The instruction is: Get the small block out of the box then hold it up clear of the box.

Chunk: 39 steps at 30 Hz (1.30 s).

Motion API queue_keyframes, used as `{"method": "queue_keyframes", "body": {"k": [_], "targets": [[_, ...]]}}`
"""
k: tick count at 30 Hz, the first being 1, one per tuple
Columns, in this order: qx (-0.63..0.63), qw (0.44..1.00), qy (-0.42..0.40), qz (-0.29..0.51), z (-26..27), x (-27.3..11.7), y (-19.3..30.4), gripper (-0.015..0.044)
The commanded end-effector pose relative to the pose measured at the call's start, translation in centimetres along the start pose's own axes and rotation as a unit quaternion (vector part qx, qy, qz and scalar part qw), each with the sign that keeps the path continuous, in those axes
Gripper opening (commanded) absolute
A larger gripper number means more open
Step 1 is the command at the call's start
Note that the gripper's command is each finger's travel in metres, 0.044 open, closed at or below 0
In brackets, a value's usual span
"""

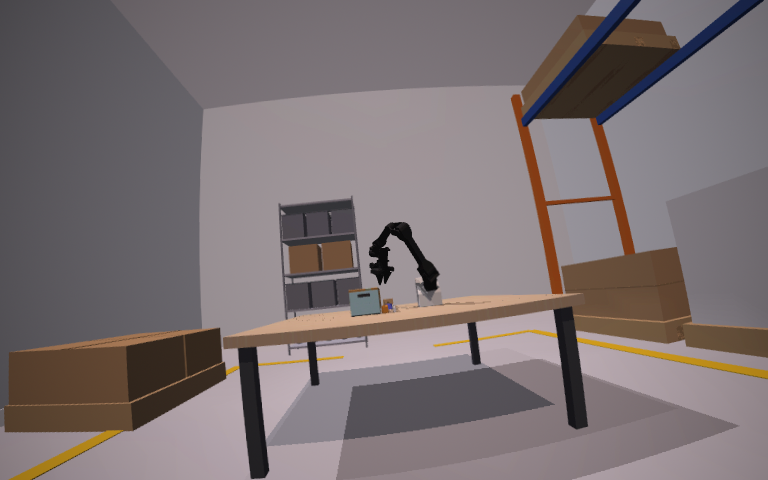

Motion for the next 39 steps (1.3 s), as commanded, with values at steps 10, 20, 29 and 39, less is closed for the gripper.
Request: {"method": "queue_keyframes", "body": {"k": [10,20,29,39], "targets": [[0.677,0.729,-0.092,0.045,-2.4,-0.3,0.1,0.0285],[0.864,0.483,-0.106,0.093,-3.3,-0.5,0.2,0.0285],[0.956,0.241,-0.098,0.137,-4.0,-0.6,0.3,0.0285],[0.957,0.236,-0.097,0.138,-4.1,-0.6,0.3,0.0285]]}}
Point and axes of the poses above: the point midway between the two fingers, 35 mm back from their tips, its own x axis out along the fingers, its own z axis across the jaws, y = z × x, the point moved 3 cm from there along -x, back along the fingers, and after that the axes turned 6 degrees about x, right-handed, at the moved point
